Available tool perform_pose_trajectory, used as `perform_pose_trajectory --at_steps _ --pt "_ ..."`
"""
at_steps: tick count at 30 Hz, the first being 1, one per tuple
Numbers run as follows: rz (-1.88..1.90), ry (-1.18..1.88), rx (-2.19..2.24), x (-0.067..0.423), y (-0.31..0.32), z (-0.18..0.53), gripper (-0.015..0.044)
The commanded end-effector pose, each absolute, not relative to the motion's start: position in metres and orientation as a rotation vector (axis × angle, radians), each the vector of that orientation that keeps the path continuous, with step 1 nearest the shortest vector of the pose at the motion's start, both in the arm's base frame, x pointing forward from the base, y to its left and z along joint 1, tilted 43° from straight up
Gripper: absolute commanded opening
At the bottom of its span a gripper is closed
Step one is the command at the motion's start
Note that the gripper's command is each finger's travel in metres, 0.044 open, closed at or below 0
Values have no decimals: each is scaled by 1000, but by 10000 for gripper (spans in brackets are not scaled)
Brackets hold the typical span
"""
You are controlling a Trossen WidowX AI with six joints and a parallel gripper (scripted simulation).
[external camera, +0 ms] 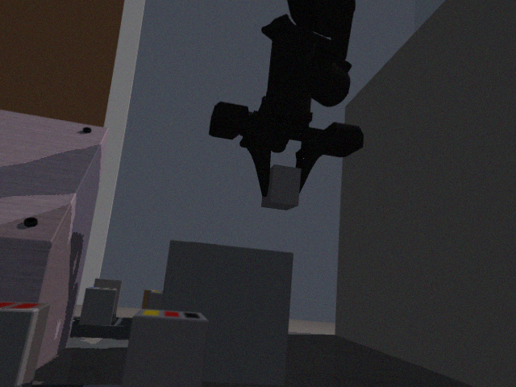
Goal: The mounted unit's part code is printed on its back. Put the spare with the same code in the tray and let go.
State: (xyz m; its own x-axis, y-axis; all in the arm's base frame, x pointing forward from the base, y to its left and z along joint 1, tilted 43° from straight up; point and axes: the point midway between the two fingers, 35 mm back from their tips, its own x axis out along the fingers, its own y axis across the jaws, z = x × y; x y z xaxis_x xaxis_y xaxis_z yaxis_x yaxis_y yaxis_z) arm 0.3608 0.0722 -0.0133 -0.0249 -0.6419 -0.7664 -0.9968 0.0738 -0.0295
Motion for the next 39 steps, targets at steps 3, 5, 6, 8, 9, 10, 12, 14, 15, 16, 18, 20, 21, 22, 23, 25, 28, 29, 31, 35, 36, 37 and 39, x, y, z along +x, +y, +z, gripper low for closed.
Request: perform_pose_trajectory --at_steps 3,5,6,8,9,10,12,14,15,16,18,20,21,22,23,25,28,29,31,35,36,37,39 --pt "740 1732 -1635 367 33 22 0" --pt "739 1731 -1631 368 21 33 0" --pt "738 1730 -1629 369 15 38 0" --pt "736 1730 -1625 369 2 49 0" --pt "734 1730 -1623 368 -4 55 0" --pt "733 1730 -1622 368 -11 60 0" --pt "731 1730 -1624 366 -23 71 0" --pt "731 1731 -1631 365 -36 82 0" --pt "731 1732 -1634 363 -42 87 0" --pt "731 1733 -1638 362 -48 92 0" --pt "730 1735 -1645 359 -60 103 0" --pt "729 1739 -1652 355 -73 114 0" --pt "728 1741 -1656 352 -79 119 0" --pt "727 1742 -1658 350 -84 124 0" --pt "725 1744 -1661 348 -89 128 0" --pt "723 1749 -1667 342 -100 138 0" --pt "720 1760 -1677 334 -115 152 0" --pt "719 1765 -1681 330 -120 156 0" --pt "718 1772 -1686 326 -126 162 0" --pt "718 1773 -1687 326 -127 162 0" --pt "718 1773 -1687 325 -127 162 0" --pt "718 1773 -1686 325 -127 162 0" --pt "718 1773 -1686 326 -128 161 0"
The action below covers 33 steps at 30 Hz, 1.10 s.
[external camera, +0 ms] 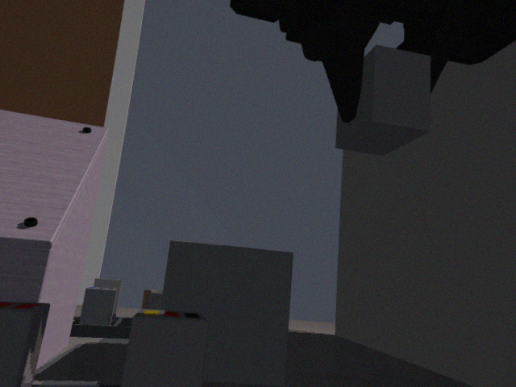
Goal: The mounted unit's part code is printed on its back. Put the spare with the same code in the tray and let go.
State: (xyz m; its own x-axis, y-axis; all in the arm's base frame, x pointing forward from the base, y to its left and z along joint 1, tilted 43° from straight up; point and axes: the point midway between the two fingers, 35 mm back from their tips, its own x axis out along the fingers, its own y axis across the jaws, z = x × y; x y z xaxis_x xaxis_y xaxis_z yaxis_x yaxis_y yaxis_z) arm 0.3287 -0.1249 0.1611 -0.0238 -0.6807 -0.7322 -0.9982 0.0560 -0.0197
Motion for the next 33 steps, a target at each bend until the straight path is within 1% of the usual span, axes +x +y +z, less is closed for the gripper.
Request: perform_pose_trajectory --at_steps 1,33 --pt "718 1772 -1686 326 -128 160 0" --pt "721 1769 -1682 331 -151 133 0"
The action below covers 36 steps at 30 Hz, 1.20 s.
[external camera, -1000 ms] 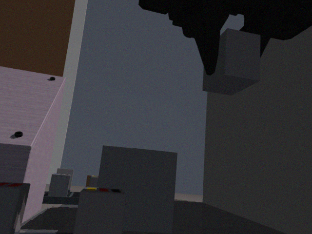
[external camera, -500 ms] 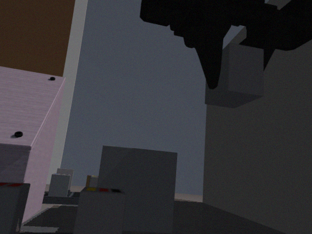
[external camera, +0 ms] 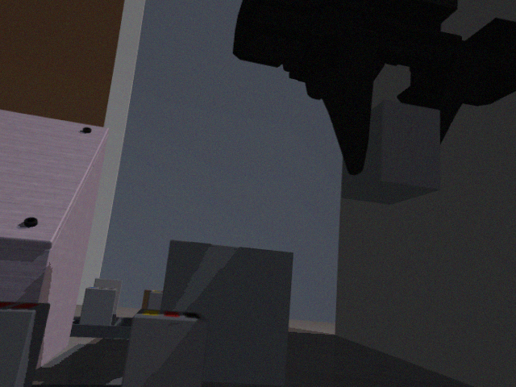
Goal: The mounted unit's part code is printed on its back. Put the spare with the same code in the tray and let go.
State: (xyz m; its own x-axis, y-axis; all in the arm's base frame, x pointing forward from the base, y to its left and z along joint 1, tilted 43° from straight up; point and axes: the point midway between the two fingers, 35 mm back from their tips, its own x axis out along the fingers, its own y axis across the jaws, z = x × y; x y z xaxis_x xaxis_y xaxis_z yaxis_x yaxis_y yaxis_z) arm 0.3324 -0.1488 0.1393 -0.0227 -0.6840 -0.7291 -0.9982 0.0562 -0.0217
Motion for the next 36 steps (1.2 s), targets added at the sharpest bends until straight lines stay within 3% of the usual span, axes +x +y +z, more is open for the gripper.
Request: perform_pose_trajectory --at_steps 1,36 --pt "721 1769 -1682 331 -152 133 0" --pt "721 1768 -1681 332 -178 105 0"
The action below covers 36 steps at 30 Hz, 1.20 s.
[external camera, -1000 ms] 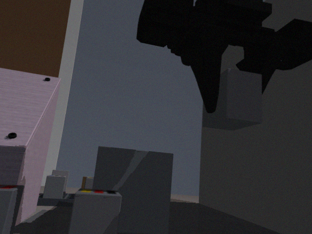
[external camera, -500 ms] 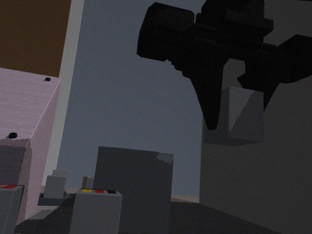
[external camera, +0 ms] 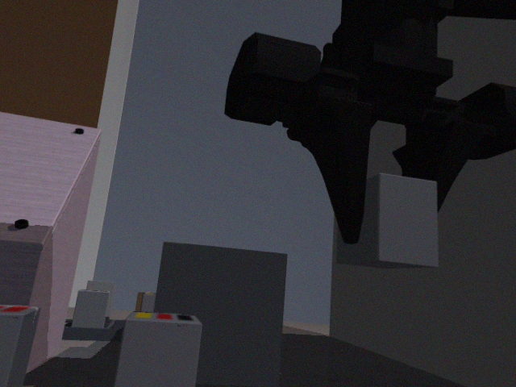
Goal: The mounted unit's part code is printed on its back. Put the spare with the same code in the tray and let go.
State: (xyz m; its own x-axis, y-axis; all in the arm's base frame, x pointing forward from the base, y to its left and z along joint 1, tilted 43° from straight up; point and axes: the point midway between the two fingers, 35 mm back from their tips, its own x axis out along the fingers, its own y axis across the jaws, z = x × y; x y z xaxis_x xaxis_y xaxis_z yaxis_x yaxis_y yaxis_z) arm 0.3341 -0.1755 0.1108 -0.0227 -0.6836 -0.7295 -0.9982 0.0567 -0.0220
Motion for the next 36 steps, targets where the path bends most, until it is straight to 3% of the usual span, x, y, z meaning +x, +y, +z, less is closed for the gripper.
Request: perform_pose_trajectory --at_steps 1,36 --pt "721 1768 -1681 332 -179 104 0" --pt "718 1771 -1684 328 -205 78 0"
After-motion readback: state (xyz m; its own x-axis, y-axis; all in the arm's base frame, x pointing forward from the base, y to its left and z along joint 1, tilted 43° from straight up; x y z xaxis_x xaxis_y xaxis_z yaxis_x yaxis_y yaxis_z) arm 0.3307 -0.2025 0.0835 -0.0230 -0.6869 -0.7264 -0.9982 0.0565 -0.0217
